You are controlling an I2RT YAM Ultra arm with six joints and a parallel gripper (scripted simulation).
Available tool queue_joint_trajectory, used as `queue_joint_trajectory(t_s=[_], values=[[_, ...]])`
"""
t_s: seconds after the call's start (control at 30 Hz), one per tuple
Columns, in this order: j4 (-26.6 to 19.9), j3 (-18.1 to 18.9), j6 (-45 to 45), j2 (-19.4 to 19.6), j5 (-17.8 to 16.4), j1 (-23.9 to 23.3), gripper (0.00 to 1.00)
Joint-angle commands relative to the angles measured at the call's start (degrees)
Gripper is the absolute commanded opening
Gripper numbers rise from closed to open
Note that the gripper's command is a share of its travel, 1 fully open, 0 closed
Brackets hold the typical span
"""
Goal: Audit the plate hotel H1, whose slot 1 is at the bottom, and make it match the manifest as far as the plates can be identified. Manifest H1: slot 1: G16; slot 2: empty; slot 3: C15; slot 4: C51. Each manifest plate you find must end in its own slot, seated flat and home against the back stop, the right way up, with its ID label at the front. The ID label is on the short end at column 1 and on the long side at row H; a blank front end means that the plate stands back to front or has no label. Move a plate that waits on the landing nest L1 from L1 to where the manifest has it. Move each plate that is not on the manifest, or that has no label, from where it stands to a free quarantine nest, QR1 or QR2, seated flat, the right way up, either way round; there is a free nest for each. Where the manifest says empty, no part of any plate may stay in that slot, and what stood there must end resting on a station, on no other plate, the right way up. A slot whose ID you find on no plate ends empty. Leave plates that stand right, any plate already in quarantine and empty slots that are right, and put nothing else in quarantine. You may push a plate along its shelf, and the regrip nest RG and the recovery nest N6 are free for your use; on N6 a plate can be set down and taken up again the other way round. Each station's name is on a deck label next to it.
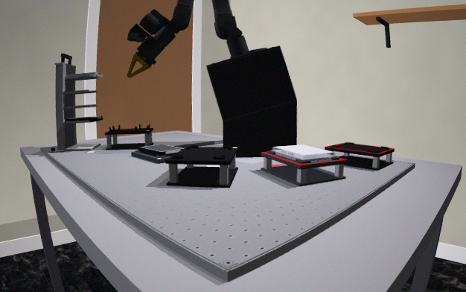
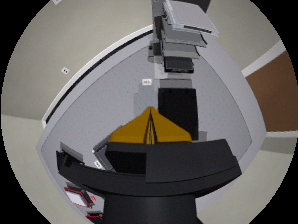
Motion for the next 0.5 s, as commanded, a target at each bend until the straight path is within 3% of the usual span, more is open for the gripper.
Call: queue_joint_trajectory(t_s=[0.0, 0.27, 0.33, 0.47], values=[[-5.32, 1.21, 5.83, -1.58, 5.17, 2.86, 0.0], [-16.03, 4.46, 17.18, -2.95, 12.48, 10.51, 0.0], [-16.03, 4.46, 17.18, -2.95, 12.48, 10.51, 0.0], [-21.44, 6.57, 23.2, -2.87, 15.33, 14.04, 0.0]])
